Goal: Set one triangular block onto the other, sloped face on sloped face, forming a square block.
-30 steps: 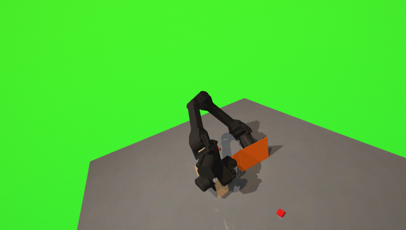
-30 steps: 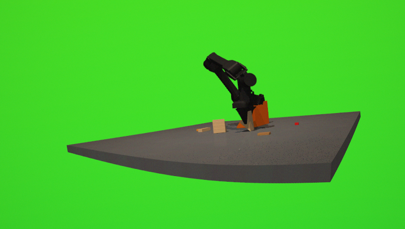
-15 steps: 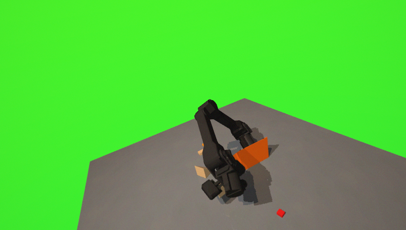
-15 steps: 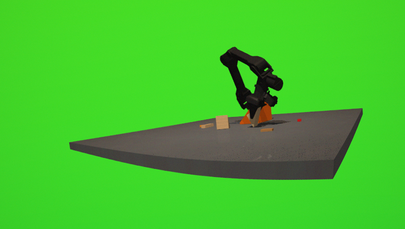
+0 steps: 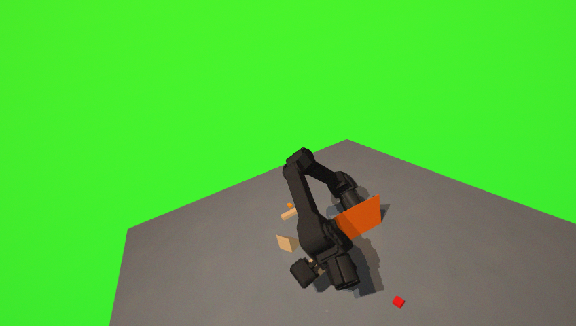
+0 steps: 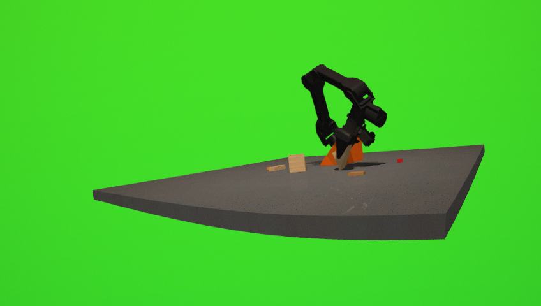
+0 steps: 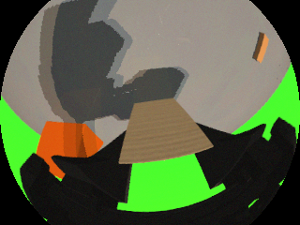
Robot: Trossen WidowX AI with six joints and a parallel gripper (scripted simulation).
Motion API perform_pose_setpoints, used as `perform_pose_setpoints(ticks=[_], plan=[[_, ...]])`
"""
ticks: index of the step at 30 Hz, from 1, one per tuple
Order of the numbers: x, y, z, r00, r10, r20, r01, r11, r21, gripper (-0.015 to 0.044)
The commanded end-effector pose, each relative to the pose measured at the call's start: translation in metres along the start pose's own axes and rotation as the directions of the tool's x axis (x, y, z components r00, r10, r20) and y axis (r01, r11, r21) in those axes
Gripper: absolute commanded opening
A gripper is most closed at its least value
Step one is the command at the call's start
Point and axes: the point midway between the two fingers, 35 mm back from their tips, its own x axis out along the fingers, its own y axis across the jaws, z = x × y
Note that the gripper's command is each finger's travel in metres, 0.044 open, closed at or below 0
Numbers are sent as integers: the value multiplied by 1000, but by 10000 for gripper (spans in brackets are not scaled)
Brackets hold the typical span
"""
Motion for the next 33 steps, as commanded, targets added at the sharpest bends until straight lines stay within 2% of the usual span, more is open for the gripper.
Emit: perform_pose_setpoints(ticks=[1, 8, 20, 27, 33], plan=[[0, 0, 0, 1000, 1, 1, 0, 1000, -3, 263], [0, 0, 0, 1000, 1, 1, 0, 1000, -3, 440], [-2, 0, -2, 1000, -4, 5, 4, 1000, -4, 440], [-78, 4, -50, 978, -143, 154, 147, 989, -21, 440], [-85, 5, -54, 973, -158, 166, 163, 986, -19, 440]])
